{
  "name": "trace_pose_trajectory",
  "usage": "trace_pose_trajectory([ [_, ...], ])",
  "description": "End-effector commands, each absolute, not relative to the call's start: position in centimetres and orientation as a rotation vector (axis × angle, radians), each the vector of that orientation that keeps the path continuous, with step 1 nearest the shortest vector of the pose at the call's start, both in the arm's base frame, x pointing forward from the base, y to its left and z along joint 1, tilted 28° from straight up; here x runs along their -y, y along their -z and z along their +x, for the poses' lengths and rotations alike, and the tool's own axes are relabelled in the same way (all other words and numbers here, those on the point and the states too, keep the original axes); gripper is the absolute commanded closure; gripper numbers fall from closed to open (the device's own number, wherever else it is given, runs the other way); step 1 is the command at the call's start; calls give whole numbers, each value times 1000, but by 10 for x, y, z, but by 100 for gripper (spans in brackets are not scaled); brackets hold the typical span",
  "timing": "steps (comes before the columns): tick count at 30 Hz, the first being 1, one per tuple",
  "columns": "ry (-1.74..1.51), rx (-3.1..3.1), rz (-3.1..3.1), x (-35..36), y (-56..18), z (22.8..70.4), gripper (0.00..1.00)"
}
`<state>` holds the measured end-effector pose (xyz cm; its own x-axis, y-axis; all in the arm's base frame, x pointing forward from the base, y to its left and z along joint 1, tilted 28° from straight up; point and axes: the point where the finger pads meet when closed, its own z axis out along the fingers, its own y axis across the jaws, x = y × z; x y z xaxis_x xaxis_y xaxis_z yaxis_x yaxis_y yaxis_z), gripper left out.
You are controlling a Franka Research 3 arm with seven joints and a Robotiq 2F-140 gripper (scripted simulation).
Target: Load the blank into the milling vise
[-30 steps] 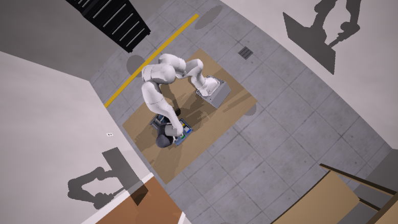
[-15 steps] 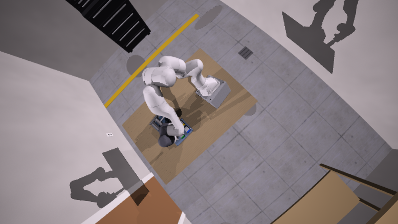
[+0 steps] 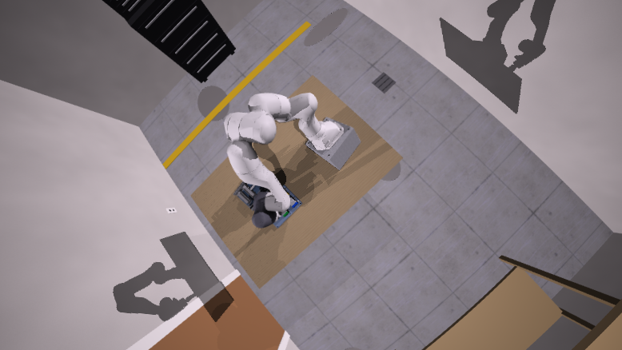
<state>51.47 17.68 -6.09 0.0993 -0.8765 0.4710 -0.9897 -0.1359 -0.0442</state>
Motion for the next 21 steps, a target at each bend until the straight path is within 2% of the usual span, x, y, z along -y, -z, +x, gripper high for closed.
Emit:
trace_pose_trajectory([
  [1, -574, 1856, 2114, -181, 60, 519, 52],
  [21, -574, 1856, 2108, -180, 63, 521, 52],
])
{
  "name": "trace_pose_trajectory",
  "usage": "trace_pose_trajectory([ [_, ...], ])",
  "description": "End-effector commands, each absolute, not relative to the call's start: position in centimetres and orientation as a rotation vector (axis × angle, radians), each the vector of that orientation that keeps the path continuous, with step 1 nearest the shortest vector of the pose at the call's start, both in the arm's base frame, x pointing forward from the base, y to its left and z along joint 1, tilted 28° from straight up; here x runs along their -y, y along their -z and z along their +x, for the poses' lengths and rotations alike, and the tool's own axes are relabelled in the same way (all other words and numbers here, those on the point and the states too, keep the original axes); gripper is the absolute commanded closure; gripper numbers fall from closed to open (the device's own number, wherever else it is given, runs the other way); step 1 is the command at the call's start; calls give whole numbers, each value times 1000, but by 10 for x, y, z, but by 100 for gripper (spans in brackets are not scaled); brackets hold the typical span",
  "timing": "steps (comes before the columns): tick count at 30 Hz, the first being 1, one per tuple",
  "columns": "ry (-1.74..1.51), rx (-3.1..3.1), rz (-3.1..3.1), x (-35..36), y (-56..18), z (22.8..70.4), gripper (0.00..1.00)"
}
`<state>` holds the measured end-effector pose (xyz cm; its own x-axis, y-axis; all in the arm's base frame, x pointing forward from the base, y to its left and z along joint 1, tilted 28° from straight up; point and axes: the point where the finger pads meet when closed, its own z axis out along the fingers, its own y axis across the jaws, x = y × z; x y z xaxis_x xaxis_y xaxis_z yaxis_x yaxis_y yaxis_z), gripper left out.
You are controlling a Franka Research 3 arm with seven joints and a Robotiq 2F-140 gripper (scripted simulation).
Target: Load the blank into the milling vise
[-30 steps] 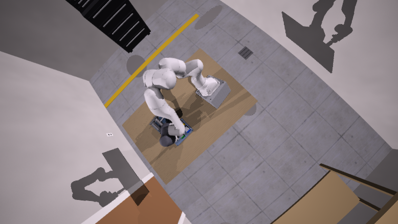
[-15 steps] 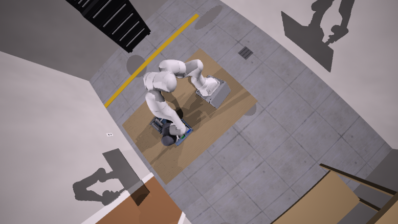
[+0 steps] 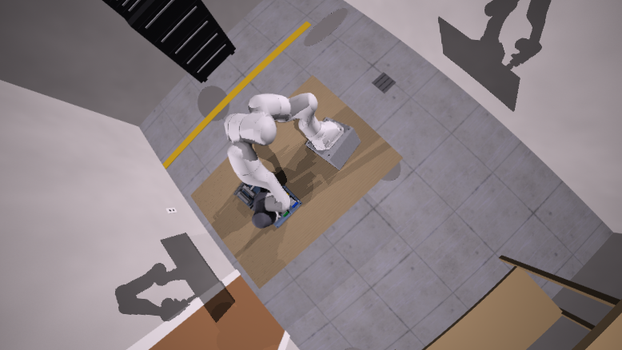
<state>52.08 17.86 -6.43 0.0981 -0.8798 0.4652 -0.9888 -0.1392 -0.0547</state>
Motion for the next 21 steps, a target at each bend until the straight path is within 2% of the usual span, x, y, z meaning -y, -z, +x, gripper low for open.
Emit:
trace_pose_trajectory([
  [1, -574, 1856, 2110, -181, 62, 521, 52],
  [21, -574, 1856, 2114, -184, 57, 519, 52],
])
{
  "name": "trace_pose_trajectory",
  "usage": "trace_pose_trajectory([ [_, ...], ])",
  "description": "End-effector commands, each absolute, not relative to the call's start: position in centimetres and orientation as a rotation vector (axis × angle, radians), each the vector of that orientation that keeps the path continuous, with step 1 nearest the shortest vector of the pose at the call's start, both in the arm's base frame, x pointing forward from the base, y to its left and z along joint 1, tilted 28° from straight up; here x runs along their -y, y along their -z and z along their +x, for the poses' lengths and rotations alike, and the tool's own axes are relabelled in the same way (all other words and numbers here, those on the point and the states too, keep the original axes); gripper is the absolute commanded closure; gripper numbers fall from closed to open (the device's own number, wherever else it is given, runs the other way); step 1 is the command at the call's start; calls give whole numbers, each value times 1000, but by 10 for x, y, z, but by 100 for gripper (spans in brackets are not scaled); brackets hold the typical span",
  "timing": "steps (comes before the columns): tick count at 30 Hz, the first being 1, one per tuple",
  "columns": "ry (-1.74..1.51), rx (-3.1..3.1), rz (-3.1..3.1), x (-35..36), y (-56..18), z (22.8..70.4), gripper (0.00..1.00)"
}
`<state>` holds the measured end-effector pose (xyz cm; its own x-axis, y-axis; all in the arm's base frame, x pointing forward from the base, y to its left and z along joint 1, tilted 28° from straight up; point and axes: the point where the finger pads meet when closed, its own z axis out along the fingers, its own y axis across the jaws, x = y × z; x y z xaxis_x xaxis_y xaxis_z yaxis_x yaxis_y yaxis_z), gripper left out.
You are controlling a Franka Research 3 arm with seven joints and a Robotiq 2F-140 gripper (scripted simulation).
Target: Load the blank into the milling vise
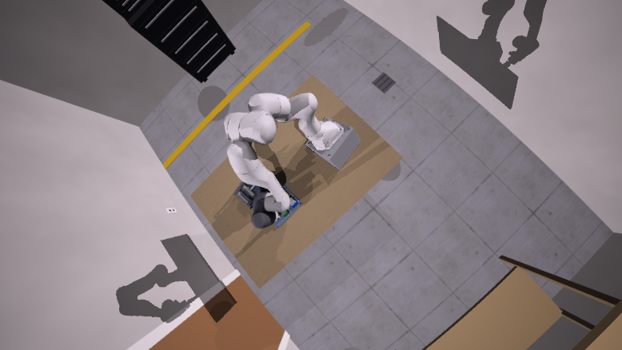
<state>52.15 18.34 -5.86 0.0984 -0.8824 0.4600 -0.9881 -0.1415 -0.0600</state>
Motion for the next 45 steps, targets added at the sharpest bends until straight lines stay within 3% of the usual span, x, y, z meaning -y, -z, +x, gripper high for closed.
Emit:
trace_pose_trajectory([
  [1, -574, 1856, 2114, -184, 57, 519, 52],
  [45, -574, 1856, 2114, -182, 58, 519, 52],
])
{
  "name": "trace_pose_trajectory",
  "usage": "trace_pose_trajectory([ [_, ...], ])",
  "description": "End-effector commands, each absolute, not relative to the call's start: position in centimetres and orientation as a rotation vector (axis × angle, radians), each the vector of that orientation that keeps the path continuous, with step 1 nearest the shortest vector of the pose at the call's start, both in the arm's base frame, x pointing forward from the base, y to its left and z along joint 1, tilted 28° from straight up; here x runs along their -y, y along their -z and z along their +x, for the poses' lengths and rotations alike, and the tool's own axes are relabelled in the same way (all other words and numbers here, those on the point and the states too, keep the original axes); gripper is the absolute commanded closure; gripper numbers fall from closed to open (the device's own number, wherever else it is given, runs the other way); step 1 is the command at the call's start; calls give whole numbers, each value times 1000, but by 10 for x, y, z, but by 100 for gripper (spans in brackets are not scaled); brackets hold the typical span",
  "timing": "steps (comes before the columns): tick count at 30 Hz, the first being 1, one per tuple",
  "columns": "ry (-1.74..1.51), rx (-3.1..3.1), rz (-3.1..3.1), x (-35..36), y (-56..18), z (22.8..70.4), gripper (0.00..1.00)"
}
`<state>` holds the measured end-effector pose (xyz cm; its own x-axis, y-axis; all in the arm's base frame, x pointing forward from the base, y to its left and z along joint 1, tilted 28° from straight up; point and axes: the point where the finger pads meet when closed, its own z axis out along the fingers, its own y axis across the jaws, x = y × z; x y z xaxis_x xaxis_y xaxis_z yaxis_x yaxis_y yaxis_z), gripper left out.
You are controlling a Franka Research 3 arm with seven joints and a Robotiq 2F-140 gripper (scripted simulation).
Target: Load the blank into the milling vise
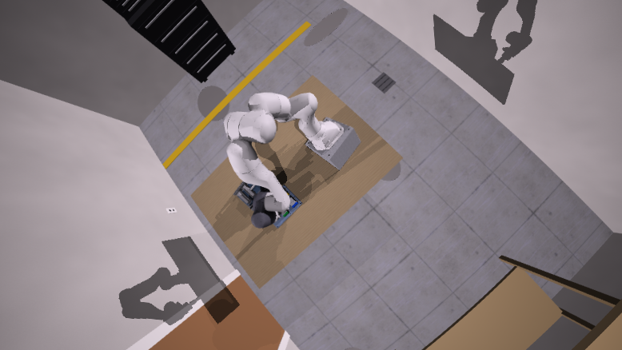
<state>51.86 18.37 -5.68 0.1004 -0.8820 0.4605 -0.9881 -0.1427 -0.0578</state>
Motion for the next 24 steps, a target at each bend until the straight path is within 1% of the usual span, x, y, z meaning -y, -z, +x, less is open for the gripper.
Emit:
trace_pose_trajectory([
  [1, -574, 1856, 2114, -182, 58, 519, 52],
  [18, -574, 1856, 2114, -181, 58, 519, 52],
  [19, -573, 1858, 2114, -183, 57, 519, 100],
  [24, -573, 1858, 2114, -183, 57, 519, 100],
])
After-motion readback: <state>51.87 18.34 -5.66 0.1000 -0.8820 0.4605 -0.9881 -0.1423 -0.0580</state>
